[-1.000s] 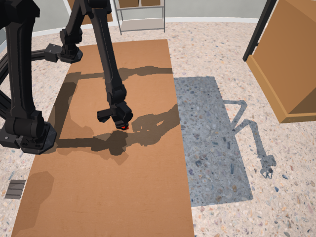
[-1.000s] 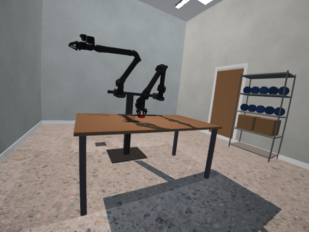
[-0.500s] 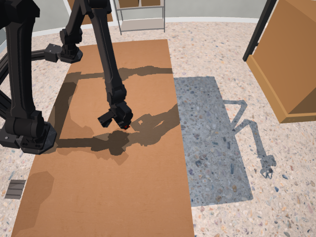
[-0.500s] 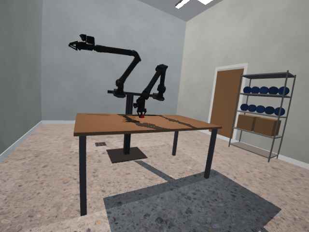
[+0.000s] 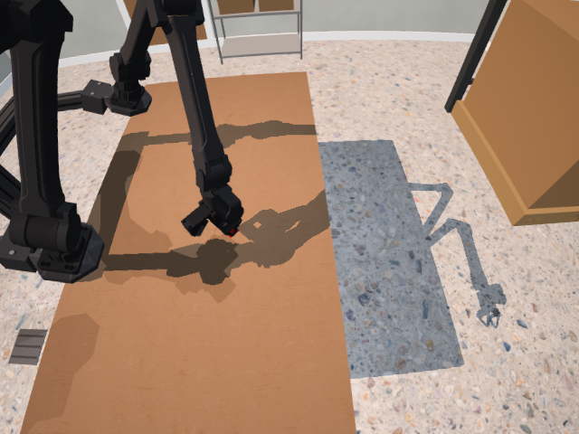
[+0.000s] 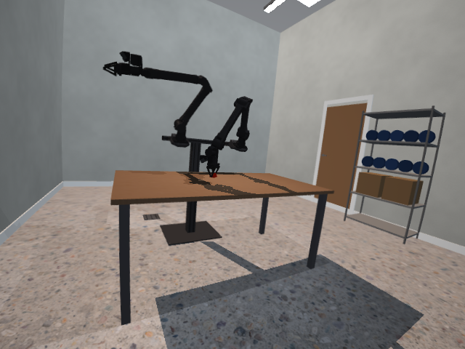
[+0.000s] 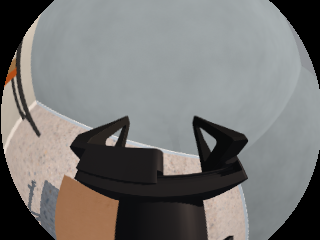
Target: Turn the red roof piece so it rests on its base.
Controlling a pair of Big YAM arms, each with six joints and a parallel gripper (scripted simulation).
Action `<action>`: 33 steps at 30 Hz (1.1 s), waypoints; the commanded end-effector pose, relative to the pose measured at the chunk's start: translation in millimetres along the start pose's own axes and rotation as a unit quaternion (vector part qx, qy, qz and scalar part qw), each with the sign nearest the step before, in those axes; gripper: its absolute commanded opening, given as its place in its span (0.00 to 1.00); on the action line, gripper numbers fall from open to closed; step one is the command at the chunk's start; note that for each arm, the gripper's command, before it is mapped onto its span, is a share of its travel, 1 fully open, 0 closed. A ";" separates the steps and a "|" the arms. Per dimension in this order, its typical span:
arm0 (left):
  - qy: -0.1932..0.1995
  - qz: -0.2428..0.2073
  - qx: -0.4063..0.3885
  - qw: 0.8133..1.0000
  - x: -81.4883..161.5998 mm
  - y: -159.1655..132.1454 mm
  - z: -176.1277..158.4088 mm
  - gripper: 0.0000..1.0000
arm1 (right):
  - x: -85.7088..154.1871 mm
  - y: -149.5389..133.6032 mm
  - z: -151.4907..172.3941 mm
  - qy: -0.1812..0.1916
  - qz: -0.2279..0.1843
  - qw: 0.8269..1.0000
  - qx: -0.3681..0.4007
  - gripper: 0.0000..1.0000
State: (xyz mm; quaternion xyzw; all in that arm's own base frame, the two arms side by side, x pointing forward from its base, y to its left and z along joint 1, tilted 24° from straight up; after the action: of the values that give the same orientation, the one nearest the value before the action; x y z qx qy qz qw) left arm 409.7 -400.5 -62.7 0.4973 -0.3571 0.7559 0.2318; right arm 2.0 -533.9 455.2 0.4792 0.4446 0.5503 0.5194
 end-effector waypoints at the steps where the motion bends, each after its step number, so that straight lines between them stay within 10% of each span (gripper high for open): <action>1: 0.024 0.003 0.051 0.998 15.2 -9.1 17.8 0.66 | 2.9 46.4 3.0 0.003 -0.034 0.999 0.003 1.00; 16: 0.024 -0.002 0.287 0.958 15.3 -9.5 17.9 0.66 | 2.9 46.4 3.0 0.003 -0.034 0.999 0.003 1.00; 28: 0.020 -0.008 0.307 0.952 11.4 -12.7 10.2 0.66 | 2.9 46.4 3.0 0.003 -0.034 0.999 0.003 1.00; 33: 0.053 -0.080 0.295 0.951 10.0 -14.4 8.4 0.66 | 2.9 46.4 3.0 0.003 -0.034 0.999 0.003 1.00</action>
State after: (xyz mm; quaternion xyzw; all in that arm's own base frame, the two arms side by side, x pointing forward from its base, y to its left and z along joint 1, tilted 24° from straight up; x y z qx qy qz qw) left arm 403.6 -401.8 -68.3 0.5549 -0.0886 0.8174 0.1268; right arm 2.0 -533.9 455.2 0.4792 0.4446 0.5503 0.5194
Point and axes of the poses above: on each arm, the point where the finger pads meet when closed, its own x axis back along the fingers, its own z axis across the jaws, y = z × x, the point moved 1 cm from there along x, back along the fingers, and after that the axes turned 8 degrees about -x, right-handed, at the moved point
